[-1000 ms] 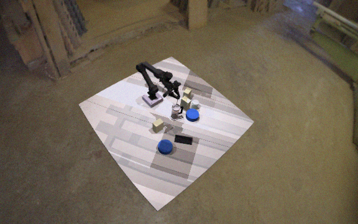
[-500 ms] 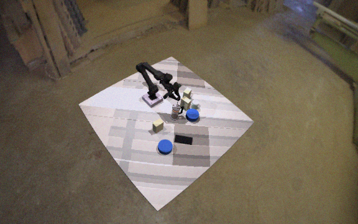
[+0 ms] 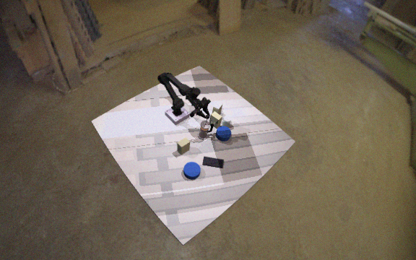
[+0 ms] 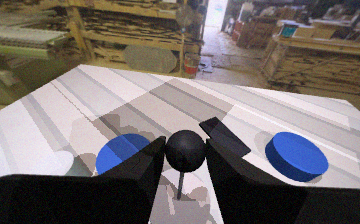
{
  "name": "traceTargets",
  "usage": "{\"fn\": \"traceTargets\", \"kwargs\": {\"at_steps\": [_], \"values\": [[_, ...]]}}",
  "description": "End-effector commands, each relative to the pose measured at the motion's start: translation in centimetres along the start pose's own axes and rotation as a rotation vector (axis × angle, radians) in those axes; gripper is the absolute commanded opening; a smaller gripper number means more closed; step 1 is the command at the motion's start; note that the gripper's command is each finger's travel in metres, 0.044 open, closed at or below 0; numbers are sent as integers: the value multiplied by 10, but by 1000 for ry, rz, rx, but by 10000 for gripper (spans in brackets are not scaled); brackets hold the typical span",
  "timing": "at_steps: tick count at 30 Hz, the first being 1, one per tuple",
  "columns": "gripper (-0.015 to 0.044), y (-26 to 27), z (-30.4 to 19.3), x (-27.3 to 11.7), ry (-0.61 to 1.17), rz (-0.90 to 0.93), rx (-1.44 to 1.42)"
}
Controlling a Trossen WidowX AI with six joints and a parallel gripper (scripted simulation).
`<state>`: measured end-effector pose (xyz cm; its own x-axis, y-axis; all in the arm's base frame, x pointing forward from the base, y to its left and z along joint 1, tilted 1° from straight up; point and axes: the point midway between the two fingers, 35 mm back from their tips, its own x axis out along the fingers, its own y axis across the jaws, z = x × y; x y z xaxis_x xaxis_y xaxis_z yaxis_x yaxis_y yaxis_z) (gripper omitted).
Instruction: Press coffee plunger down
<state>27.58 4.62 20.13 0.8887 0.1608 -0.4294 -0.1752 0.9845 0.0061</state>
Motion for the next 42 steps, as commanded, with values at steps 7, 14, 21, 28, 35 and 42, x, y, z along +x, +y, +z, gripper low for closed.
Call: {"fn": "traceTargets", "kwargs": {"at_steps": [7, 14, 21, 28, 35, 42], "values": [[125, 0, -40, 16, 84, -2, 6], [125, 0, -49, 22, 84, -2, 6], [125, 1, -54, 30, 84, -2, 6], [125, 1, -51, 34, 83, -2, 6], [125, 1, -50, 36, 83, -2, 6], [125, 1, -48, 37, 83, -2, 6]]}}
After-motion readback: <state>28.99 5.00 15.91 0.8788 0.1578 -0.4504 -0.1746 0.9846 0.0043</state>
